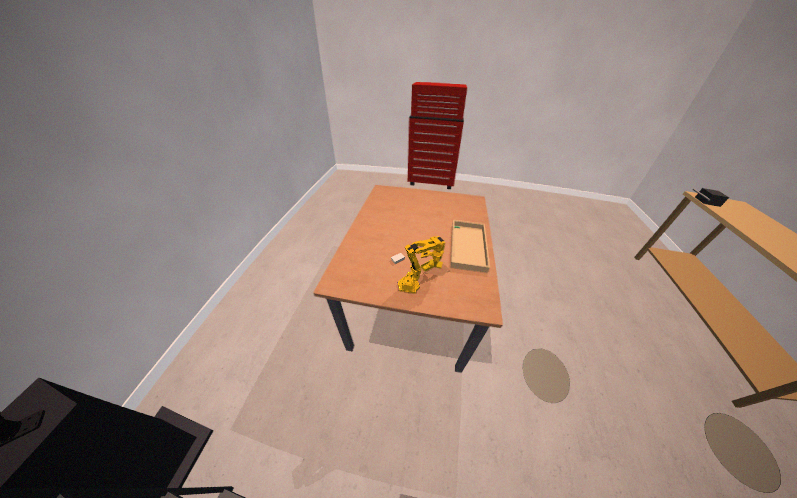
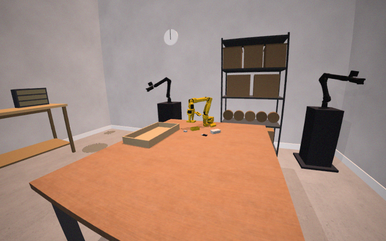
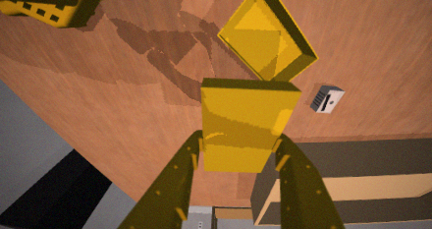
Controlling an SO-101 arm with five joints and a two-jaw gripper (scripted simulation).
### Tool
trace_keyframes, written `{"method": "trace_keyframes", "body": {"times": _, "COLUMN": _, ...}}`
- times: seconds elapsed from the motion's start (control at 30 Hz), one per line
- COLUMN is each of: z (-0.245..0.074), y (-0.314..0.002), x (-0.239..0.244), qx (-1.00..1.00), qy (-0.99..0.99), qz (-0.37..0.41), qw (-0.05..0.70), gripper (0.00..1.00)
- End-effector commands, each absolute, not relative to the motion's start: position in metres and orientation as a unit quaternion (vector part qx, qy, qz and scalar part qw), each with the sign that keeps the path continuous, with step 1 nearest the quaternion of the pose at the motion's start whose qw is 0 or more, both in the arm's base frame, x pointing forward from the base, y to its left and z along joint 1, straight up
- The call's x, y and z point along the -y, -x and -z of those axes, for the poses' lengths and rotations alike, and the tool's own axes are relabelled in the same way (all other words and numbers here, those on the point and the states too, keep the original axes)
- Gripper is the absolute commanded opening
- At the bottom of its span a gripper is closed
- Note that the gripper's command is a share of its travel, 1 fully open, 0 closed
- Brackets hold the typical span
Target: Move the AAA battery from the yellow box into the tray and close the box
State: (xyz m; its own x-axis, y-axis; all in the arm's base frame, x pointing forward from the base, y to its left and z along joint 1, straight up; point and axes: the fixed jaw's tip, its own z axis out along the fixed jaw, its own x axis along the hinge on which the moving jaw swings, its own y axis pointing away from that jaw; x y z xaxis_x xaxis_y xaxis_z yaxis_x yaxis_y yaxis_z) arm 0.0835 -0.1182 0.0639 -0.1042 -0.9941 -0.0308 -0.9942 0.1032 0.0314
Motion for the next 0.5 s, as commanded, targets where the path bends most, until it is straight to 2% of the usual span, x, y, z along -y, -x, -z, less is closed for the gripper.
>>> {"method": "trace_keyframes", "body": {"times": 0.0, "z": -0.069, "y": -0.093, "x": 0.110, "qx": -0.744, "qy": 0.668, "qz": 0.000, "qw": 0.000, "gripper": 0.23}}
{"method": "trace_keyframes", "body": {"times": 0.47, "z": -0.069, "y": -0.105, "x": 0.079, "qx": -0.744, "qy": 0.668, "qz": 0.000, "qw": 0.000, "gripper": 0.23}}
